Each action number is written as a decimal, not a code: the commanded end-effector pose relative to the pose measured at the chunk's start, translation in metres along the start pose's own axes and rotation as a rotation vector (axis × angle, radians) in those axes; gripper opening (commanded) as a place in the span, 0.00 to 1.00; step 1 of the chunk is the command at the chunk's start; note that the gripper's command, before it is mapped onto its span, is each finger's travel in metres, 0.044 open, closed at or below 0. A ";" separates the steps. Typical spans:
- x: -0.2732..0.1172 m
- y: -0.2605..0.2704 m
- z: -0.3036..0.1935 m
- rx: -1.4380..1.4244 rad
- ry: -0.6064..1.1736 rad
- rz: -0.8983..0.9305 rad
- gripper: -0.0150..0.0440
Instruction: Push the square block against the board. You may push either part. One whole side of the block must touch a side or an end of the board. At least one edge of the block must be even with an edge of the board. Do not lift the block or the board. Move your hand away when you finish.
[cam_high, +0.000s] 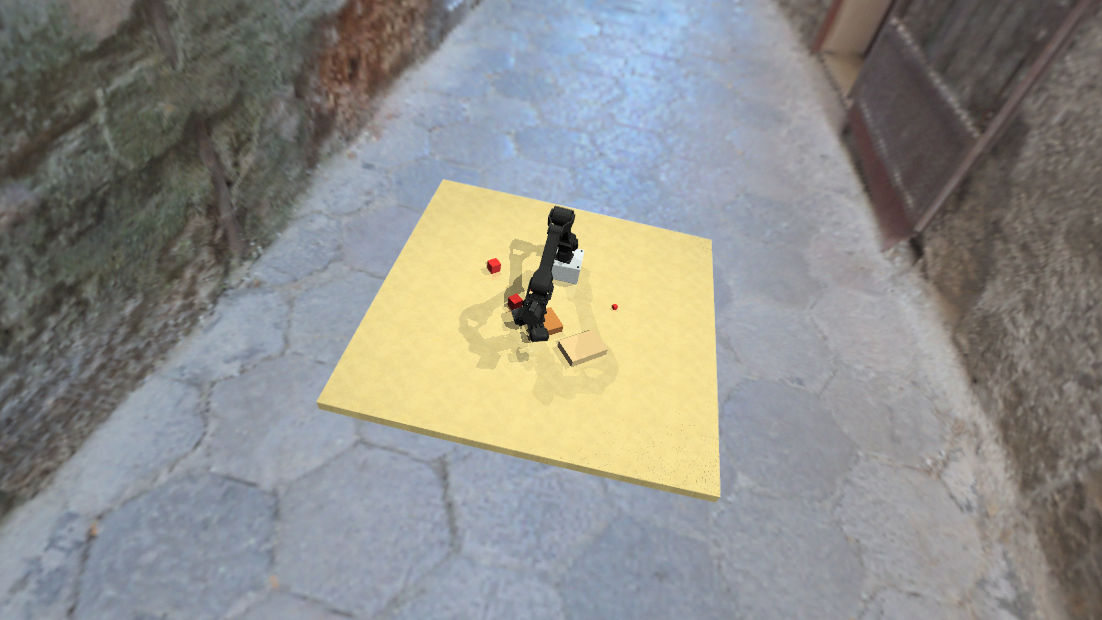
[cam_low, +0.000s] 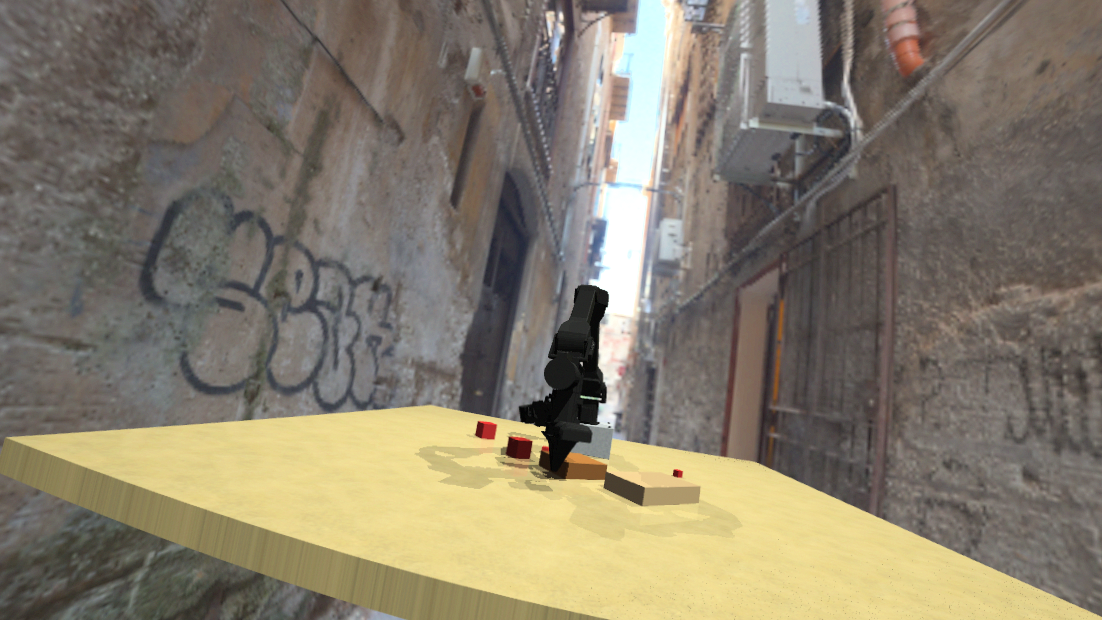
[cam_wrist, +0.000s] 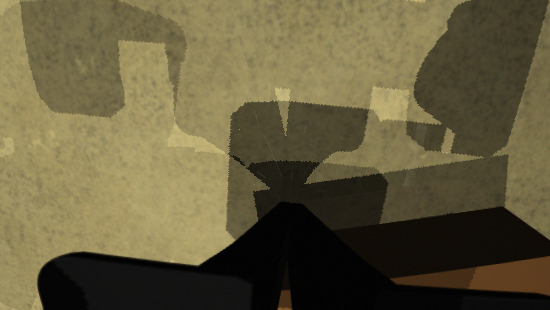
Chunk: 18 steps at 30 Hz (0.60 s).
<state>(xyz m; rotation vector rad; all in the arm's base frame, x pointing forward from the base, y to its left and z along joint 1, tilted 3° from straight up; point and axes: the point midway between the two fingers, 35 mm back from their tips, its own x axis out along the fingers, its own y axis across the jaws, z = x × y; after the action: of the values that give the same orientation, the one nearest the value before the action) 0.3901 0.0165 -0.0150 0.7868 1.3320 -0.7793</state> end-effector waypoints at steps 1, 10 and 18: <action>0.003 -0.004 -0.010 -0.002 0.010 -0.012 0.25; 0.003 -0.002 0.002 -0.002 0.009 -0.012 0.25; 0.003 -0.001 0.015 -0.002 0.008 -0.012 0.25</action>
<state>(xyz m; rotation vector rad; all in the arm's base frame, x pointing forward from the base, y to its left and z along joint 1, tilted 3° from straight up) 0.3915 0.0073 -0.0192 0.7786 1.3485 -0.7920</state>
